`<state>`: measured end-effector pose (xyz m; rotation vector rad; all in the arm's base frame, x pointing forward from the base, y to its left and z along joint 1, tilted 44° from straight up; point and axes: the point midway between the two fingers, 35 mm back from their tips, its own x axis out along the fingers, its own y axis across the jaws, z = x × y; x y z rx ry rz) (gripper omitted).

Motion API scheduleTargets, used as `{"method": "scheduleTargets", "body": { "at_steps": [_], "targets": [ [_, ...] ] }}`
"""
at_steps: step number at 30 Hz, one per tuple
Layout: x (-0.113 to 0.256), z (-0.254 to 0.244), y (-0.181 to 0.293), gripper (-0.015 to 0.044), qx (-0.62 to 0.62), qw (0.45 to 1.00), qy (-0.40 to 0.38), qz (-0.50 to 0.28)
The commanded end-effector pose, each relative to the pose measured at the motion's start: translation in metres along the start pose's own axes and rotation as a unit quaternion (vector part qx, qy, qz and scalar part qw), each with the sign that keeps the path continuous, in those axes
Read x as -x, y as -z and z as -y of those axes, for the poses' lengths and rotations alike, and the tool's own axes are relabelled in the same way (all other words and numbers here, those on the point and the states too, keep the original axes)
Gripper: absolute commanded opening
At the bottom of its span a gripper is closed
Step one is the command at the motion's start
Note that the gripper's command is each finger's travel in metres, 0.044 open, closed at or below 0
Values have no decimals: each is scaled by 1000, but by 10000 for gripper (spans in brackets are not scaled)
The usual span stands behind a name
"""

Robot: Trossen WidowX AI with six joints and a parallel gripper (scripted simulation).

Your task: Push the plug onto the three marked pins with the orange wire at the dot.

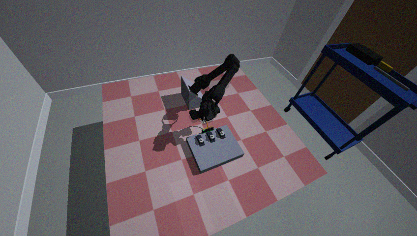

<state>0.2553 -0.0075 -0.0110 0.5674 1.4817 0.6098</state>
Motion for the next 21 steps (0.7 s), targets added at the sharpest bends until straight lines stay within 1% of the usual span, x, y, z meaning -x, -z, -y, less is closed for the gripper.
{"method": "scheduleTargets", "body": {
  "at_steps": [1, 3, 8, 16, 21],
  "targets": [
    [-3, 11, 25, 0, 4, 1000, -3, -2],
    [-5, 14, 32, 0, 5, 1000, -5, -2],
    [-8, 14, 33, 0, 5, 1000, -5, -2],
    [-42, 14, 33, 0, 5, 1000, -6, -2],
    [-45, 13, 33, 0, 5, 1000, -6, -2]
  ]
}}
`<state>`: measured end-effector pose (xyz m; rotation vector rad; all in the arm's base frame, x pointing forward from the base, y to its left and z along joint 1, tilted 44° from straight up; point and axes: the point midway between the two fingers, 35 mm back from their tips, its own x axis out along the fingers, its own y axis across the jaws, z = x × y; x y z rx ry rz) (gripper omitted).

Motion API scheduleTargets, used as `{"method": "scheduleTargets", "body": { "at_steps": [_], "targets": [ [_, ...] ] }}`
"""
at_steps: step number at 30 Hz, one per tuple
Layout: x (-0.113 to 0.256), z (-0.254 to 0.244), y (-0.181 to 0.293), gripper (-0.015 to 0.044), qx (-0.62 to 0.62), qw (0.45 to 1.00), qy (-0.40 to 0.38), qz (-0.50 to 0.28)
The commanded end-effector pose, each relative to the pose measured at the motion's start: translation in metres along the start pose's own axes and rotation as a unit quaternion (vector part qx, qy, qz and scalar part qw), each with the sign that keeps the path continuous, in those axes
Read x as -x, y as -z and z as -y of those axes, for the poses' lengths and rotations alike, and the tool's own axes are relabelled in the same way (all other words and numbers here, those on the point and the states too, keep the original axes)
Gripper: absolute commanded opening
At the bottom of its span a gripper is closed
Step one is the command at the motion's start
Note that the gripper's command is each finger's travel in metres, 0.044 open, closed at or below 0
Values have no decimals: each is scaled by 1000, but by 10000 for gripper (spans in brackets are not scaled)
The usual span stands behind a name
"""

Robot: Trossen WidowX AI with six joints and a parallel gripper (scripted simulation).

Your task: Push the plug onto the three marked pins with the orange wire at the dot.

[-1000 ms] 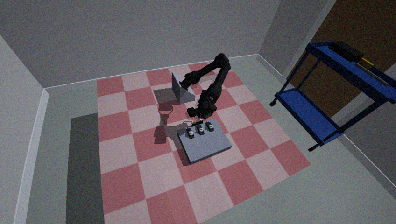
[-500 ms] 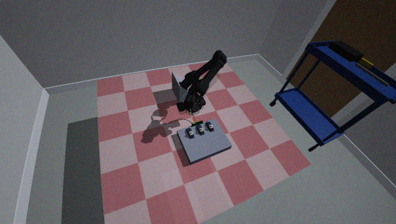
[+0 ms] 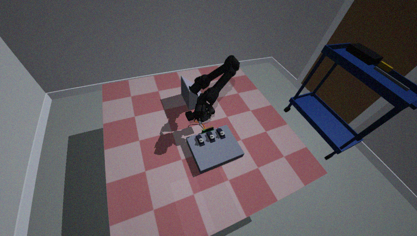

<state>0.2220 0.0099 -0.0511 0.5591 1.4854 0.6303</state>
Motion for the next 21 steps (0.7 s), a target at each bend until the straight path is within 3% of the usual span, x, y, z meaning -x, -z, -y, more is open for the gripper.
{"method": "scheduleTargets", "body": {
  "at_steps": [1, 21],
  "targets": [
    [-3, 0, -2, 0, -3, 1000, -2, 4],
    [1, -2, -41, 0, -2, 1000, -2, 4]
  ]
}}
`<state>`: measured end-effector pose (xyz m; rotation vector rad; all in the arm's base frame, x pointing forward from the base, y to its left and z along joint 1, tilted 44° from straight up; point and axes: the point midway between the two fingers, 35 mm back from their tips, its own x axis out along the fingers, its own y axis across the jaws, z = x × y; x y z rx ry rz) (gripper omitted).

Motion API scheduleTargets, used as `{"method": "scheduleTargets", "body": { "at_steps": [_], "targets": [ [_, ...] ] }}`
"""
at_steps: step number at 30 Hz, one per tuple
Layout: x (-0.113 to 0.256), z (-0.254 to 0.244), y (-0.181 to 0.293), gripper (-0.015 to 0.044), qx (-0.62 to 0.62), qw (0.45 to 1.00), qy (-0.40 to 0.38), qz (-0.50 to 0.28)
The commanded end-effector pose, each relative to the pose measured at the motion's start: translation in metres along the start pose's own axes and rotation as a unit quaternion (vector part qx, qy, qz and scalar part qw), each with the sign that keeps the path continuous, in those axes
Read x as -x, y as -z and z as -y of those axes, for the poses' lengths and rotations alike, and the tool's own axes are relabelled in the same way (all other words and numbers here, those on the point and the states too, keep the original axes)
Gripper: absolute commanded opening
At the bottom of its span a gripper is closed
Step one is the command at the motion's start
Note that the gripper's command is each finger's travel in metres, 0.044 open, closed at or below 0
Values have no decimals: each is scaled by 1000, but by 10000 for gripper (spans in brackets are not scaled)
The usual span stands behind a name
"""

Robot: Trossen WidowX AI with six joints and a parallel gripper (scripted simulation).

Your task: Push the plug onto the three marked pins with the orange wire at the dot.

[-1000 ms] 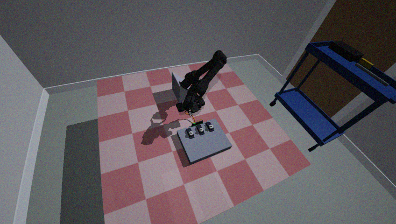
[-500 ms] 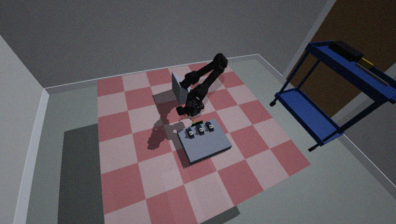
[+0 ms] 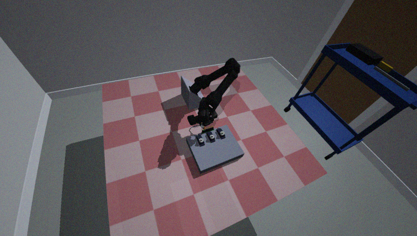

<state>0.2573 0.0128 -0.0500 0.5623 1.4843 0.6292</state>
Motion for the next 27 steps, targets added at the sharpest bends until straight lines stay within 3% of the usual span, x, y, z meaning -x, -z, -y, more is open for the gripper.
{"method": "scheduleTargets", "body": {
  "at_steps": [1, 27],
  "targets": [
    [1, 0, -5, 0, -1, 1000, -1, 3],
    [1, 0, -22, 0, 0, 1000, -2, 4]
  ]
}}
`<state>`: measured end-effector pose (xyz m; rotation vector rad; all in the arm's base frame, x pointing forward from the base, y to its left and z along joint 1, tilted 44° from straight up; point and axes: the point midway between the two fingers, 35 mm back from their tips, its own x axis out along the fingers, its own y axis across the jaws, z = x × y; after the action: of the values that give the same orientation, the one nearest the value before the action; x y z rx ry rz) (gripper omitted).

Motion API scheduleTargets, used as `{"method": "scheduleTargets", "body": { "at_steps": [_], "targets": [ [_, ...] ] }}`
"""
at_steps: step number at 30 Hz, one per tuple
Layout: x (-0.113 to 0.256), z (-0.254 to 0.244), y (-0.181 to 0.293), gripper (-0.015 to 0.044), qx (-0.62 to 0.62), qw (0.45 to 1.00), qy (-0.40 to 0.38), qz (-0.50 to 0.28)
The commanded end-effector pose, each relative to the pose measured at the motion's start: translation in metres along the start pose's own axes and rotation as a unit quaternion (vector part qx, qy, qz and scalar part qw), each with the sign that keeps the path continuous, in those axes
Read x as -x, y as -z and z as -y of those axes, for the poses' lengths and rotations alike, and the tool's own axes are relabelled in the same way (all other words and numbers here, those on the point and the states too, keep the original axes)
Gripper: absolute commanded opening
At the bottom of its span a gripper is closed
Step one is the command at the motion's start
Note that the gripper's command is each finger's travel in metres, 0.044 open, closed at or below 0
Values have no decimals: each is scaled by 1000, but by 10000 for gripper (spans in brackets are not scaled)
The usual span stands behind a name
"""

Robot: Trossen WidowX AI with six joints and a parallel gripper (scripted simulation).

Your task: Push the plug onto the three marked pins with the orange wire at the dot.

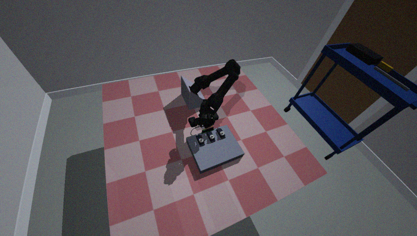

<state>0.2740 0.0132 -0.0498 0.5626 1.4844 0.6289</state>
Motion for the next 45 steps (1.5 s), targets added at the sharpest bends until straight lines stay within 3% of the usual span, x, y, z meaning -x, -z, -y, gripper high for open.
{"method": "scheduleTargets", "body": {
  "at_steps": [1, 6, 15, 21, 23, 45],
  "targets": [
    [1, -1, -6, 0, 0, 1000, -2, 4],
    [2, -1, -8, 0, 0, 1000, -2, 4],
    [0, 1, -4, 236, 0, 1000, -1, 4],
    [55, 1, -4, 394, 0, 1000, 0, 4],
    [58, 1, -3, 440, 0, 1000, 0, 4],
    [58, 1, -3, 440, 0, 1000, 0, 4]
  ]
}}
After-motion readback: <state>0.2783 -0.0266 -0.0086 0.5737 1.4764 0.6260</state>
